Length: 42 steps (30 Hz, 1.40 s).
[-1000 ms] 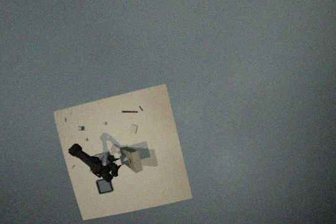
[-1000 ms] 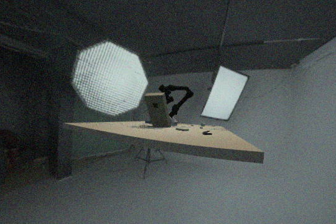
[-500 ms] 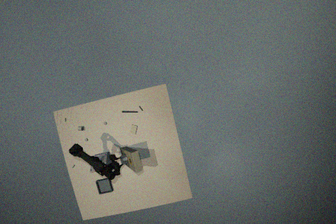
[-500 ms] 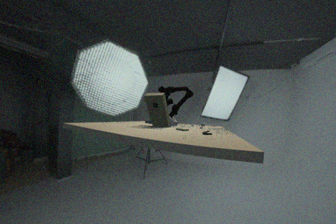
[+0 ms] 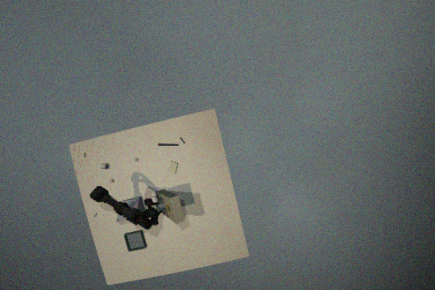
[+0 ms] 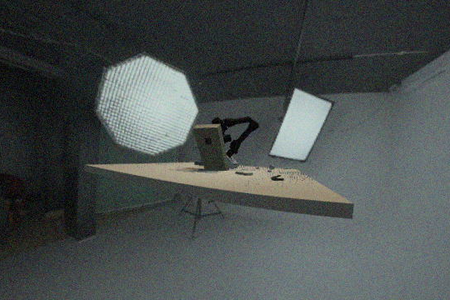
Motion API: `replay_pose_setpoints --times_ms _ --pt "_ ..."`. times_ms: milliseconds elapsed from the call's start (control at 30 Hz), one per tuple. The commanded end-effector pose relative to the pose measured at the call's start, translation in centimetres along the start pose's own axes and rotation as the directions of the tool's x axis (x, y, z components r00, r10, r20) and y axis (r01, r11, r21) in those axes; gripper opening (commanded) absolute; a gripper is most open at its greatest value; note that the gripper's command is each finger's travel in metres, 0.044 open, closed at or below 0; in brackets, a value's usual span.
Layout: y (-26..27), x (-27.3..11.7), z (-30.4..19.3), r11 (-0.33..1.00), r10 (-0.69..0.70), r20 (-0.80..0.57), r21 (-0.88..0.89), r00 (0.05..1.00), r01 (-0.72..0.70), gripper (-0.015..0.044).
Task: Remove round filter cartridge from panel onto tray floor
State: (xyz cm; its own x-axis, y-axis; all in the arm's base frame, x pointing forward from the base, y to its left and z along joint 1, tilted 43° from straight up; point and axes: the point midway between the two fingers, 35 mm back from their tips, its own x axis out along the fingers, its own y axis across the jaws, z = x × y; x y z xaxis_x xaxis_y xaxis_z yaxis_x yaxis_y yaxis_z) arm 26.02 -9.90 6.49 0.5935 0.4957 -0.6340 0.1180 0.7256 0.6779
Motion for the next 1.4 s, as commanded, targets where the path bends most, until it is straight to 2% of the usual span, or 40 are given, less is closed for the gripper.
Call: replay_pose_setpoints --times_ms 0,100,133,567,800,833,1033,1367 --pt "-0.1 0.6 -0.2 1.000 -0.003 -0.004 0.008 1.000 0.003 0.0305" --pt "-0.1 0.8 -0.2 1.000 -0.002 -0.004 0.008 1.000 0.002 0.0305" --pt "0.1 0.6 -0.1 1.000 0.002 -0.001 0.000 1.000 -0.002 0.0278" --pt "0.1 0.6 -0.1 1.000 0.002 -0.001 0.000 1.000 -0.002 0.0192" --pt "0.0 0.2 0.8 1.000 0.001 -0.001 0.001 1.000 -0.001 0.0008" --pt "0.0 0.1 1.1 1.000 0.000 -0.001 0.001 1.000 0.000 0.0000" --pt "-0.1 -0.8 2.2 1.000 -0.003 -0.002 0.002 1.000 0.003 0.0000" --pt "-0.4 -6.0 2.7 1.000 -0.011 -0.007 0.003 1.000 0.011 0.0000"
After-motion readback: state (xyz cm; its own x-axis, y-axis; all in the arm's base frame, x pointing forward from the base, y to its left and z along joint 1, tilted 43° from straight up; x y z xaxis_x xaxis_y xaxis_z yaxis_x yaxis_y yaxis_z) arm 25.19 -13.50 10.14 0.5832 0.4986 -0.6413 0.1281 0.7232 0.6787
